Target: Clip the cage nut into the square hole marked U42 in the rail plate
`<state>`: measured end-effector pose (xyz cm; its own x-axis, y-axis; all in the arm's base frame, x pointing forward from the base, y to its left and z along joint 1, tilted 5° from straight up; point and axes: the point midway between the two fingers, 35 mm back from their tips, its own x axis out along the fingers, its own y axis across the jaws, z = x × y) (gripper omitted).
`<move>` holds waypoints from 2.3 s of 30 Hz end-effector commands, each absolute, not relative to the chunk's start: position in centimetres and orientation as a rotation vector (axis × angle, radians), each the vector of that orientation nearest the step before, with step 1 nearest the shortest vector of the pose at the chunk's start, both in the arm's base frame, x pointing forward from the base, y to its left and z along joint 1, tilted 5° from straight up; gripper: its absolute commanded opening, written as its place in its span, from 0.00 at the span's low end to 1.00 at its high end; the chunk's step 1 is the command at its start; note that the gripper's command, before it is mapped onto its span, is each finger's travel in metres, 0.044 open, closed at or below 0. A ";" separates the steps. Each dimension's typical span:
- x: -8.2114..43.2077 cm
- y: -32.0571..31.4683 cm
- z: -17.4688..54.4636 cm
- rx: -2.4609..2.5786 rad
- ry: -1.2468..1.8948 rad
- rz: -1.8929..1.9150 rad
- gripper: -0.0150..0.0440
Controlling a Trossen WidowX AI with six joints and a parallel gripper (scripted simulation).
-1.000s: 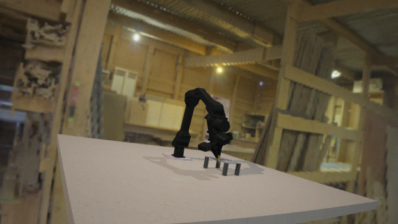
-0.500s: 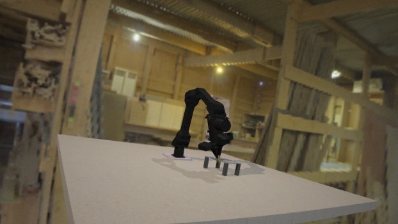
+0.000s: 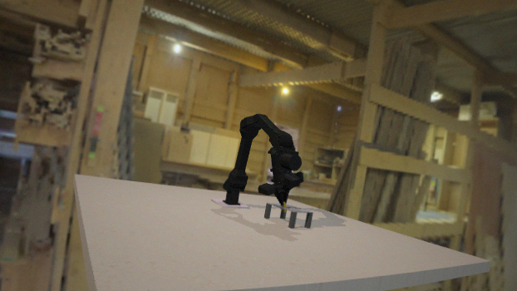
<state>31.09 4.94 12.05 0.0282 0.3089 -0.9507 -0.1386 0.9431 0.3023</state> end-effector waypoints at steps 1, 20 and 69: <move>31.1 4.9 12.1 0.131 1.502 0.334 0.30; 31.1 5.1 12.1 0.100 1.502 0.301 0.30; 31.1 5.6 12.2 0.020 1.502 0.212 0.30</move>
